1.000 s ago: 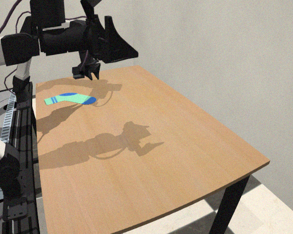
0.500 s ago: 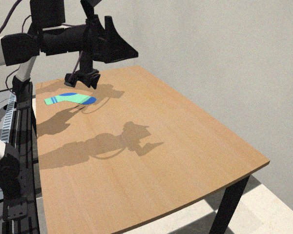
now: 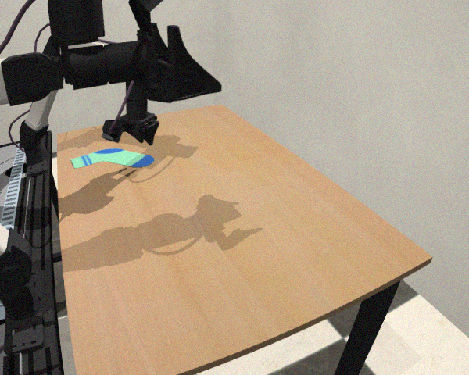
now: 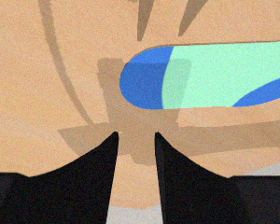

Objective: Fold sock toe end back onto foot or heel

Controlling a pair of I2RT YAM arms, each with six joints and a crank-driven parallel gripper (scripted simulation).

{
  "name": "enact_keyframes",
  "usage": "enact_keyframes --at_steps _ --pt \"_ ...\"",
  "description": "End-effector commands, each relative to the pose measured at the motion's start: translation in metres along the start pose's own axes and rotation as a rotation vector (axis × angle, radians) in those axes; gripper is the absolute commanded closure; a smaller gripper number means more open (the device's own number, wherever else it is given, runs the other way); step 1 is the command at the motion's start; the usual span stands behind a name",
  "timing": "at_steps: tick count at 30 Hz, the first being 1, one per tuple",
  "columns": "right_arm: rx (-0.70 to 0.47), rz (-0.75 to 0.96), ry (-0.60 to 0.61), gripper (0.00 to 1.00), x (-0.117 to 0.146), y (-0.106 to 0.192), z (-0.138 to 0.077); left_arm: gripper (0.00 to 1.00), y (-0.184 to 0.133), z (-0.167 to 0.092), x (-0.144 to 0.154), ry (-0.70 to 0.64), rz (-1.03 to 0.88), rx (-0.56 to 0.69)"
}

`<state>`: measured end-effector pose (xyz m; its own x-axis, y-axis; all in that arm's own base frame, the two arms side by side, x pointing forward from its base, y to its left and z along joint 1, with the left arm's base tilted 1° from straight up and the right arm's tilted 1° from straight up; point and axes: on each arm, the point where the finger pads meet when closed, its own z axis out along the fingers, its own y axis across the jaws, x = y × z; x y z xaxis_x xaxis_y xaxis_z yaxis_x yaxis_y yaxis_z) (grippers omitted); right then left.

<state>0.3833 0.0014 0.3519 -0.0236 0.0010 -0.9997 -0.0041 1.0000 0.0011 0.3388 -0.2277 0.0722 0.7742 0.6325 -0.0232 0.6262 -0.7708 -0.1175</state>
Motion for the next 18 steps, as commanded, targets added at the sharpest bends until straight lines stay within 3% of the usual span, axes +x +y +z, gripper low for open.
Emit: enact_keyframes --at_steps 1,5,10,11,13,18 --pt "0.004 -0.001 -0.028 0.0 -0.01 -0.001 -0.001 0.66 0.014 0.008 0.004 0.007 -0.002 -0.068" --pt "0.004 -0.001 -0.028 0.0 -0.01 -0.001 -0.001 0.66 0.015 0.042 0.002 -0.002 -0.001 -0.028" --pt "0.004 -0.001 -0.028 0.0 -0.01 -0.001 -0.001 0.66 0.018 0.059 0.002 -0.002 -0.005 -0.043" --pt "0.004 -0.001 -0.028 0.0 -0.01 -0.001 -0.001 0.66 0.018 0.057 0.003 0.0 -0.005 -0.041" --pt "0.004 -0.001 -0.028 0.0 -0.01 -0.001 -0.001 0.66 0.024 0.029 0.005 0.012 -0.003 -0.088" --pt "0.004 -0.001 -0.028 0.0 -0.01 -0.001 -0.001 0.66 0.02 0.033 0.004 0.01 -0.003 -0.075"
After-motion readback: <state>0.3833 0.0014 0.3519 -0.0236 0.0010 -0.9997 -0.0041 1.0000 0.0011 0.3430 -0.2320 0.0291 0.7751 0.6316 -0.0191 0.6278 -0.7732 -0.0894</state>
